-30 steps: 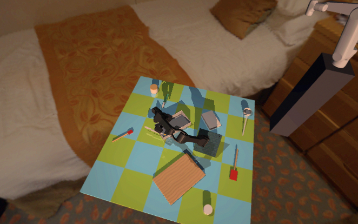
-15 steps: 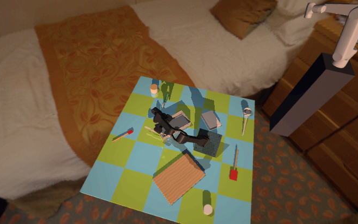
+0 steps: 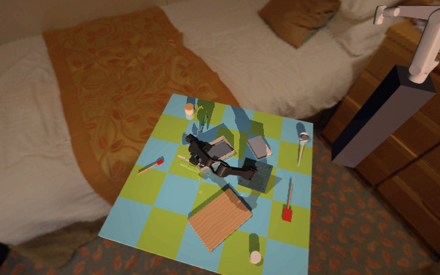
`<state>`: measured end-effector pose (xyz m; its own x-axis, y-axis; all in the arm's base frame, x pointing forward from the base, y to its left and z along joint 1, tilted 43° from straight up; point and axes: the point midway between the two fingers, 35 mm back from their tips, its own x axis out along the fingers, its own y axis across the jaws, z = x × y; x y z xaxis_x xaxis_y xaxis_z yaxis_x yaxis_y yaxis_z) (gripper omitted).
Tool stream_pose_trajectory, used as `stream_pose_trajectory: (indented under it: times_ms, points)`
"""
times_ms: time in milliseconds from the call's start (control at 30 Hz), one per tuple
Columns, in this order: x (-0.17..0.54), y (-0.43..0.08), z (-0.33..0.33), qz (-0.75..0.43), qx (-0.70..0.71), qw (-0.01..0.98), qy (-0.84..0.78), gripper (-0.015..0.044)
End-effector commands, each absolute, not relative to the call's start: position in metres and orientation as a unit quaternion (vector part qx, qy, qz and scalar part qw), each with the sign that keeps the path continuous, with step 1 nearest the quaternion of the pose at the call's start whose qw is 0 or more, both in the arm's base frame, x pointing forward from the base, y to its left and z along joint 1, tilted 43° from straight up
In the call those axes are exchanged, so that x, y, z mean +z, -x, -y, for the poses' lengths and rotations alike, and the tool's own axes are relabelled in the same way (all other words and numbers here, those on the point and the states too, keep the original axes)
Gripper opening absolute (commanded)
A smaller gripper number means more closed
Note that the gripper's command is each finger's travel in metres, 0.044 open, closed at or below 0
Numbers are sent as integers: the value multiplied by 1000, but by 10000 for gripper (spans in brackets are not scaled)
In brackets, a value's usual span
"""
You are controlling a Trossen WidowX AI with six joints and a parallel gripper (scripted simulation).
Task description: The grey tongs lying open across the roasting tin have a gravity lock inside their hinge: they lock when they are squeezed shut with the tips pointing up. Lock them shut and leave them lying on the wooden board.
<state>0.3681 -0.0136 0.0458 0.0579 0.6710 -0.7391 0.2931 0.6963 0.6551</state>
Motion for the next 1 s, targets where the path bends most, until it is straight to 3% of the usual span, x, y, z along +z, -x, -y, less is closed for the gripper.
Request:
stream_pose_trajectory:
  times_ms: [0,967]
  points:
    - [41,-369,9,-670,149,630,-363,440]
    - [6,-370,-24,-670,150,630,-364,440]
